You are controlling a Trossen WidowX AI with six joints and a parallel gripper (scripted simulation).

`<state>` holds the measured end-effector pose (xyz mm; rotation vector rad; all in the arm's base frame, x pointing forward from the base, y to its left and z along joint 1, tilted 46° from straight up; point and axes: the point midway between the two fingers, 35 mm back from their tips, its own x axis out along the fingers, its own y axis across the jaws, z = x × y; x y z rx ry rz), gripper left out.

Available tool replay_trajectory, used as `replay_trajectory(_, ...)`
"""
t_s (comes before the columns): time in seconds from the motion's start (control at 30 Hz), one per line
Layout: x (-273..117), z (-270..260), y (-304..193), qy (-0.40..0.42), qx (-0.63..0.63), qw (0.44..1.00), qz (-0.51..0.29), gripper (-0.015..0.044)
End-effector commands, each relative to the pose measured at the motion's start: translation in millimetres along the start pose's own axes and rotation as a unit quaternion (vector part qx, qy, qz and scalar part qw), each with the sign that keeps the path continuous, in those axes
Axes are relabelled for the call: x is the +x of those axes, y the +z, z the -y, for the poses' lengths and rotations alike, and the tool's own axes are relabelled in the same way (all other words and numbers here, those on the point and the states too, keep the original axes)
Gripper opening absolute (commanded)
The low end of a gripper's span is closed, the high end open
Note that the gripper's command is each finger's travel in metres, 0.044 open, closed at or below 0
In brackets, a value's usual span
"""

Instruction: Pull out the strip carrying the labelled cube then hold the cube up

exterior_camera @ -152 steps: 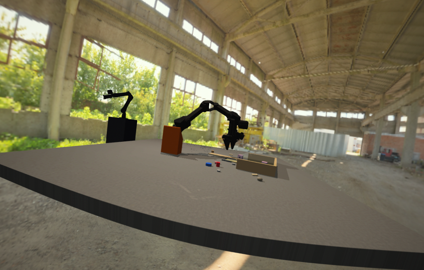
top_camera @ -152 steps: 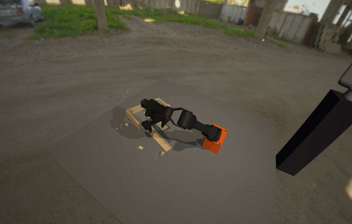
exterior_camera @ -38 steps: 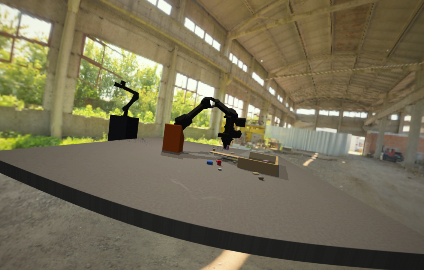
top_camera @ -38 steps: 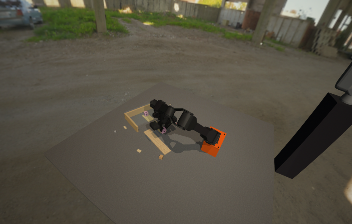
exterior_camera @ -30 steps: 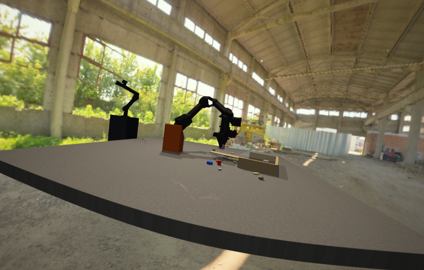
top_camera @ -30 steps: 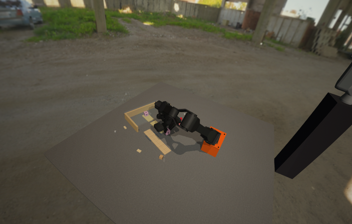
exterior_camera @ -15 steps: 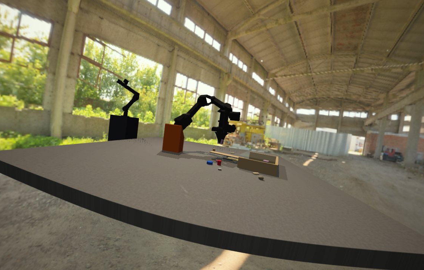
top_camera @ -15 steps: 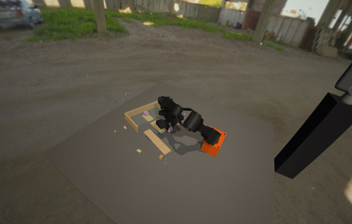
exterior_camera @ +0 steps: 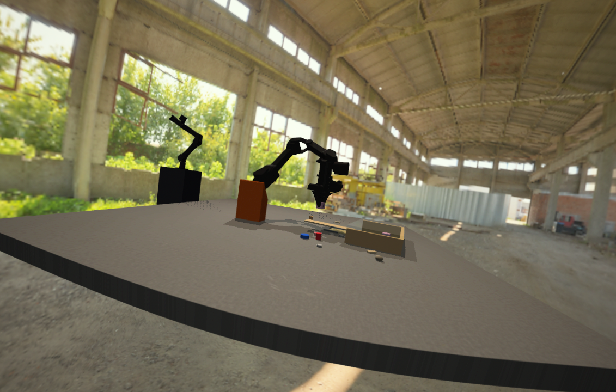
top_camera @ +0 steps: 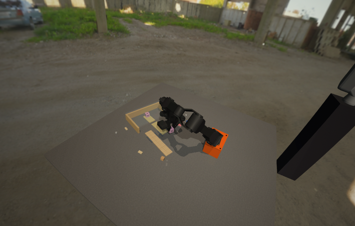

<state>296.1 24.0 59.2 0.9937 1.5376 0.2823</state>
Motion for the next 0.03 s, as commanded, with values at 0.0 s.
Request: replay_trajectory(0.0, -0.4, 0.4, 0.0, -0.002, -0.002, 1.000, 0.000, 0.0000)
